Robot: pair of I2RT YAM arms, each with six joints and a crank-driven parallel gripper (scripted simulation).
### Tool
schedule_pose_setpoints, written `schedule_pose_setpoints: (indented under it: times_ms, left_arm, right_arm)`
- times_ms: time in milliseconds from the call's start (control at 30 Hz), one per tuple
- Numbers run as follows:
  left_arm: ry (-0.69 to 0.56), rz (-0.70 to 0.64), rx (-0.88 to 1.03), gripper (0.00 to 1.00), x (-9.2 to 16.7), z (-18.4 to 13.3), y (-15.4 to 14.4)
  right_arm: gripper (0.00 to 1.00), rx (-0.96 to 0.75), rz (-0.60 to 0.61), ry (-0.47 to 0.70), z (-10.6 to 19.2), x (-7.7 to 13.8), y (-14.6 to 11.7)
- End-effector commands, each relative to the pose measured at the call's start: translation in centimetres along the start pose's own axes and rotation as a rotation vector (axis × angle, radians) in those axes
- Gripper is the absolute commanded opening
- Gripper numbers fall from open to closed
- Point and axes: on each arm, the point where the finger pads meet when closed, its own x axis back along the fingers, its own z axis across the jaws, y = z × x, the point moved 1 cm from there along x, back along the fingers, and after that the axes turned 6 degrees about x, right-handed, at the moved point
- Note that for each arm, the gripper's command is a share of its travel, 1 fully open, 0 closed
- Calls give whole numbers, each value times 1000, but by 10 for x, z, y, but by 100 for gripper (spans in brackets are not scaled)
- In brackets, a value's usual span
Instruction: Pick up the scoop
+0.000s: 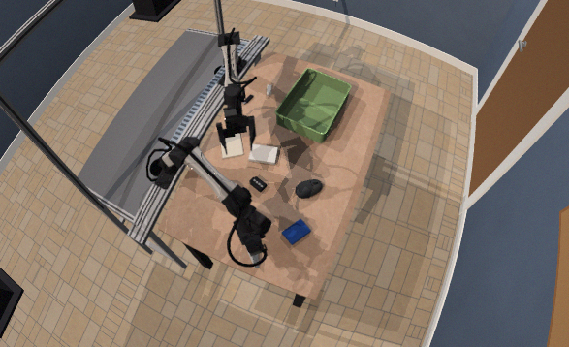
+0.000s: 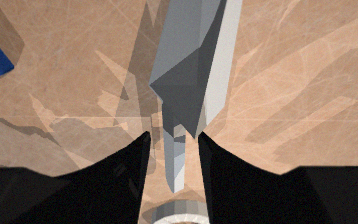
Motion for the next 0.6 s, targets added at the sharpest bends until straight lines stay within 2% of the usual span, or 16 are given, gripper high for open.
schedule_pose_setpoints:
  times_ms: [0,100,167,467,500,567]
  left_arm:
    - [-7,-3,9,100,1,-8,-4]
    - [-7,-3,9,100,1,-8,-4]
    - [-7,-3,9,100,1,-8,-4]
    - [-7,-3,9,100,1,-8,-4]
    - [-7,-3,9,100,1,-8,-4]
    - [-7,-3,9,100,1,-8,-4]
  right_arm:
    - [43,2,11,-9,-4,-15,-1]
    - [43,-1,-2,-3,-3,-14,4]
    - [27,-2,-1,-4,-3,-15,3]
    - [13,0,13,-9,-2,-15,-2]
    - [1,0,14,-9,-2,-15,-2]
    - [0,0,14,-9,-2,-15,-2]
